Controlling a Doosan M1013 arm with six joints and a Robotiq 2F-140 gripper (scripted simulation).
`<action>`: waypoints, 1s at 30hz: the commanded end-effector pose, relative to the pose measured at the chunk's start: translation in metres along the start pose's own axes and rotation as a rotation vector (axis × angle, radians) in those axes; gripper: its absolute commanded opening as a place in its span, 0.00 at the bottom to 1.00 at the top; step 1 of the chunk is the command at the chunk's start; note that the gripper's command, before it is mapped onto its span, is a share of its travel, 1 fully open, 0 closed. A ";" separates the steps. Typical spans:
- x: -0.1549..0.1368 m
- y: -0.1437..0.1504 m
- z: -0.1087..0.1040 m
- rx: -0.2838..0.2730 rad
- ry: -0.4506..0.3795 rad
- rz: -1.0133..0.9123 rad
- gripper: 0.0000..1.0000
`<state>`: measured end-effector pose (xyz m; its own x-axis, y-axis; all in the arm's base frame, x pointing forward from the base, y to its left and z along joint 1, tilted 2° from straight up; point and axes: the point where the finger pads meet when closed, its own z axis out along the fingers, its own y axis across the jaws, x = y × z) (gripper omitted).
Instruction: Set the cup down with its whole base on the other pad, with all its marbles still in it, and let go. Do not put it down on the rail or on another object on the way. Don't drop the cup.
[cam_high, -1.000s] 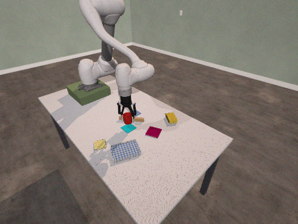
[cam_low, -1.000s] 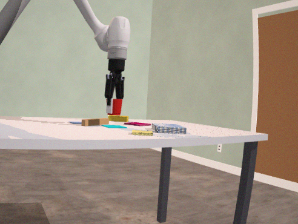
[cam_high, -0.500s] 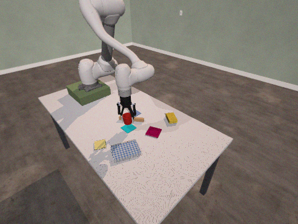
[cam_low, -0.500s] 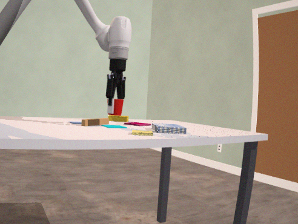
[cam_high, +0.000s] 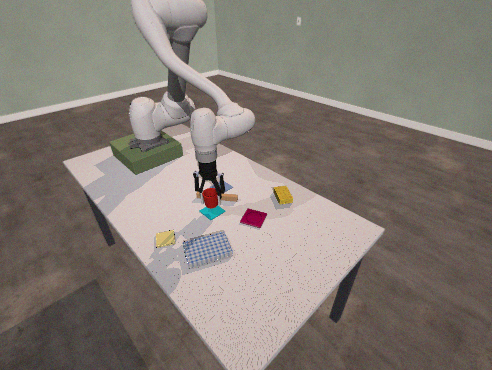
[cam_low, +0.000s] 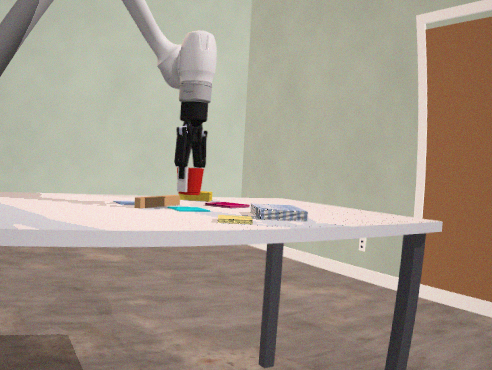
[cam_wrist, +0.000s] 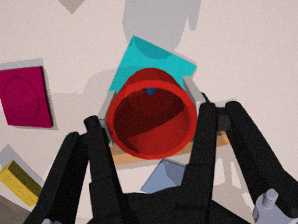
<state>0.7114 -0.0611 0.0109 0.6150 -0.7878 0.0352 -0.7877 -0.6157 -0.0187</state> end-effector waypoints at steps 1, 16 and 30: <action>0.000 0.000 0.005 0.000 0.000 0.000 0.49; 0.000 0.000 0.028 0.000 0.000 0.000 0.49; 0.000 0.000 0.029 0.000 0.000 0.000 0.49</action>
<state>0.7125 -0.0615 -0.0183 0.6150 -0.7878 0.0352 -0.7877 -0.6157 -0.0187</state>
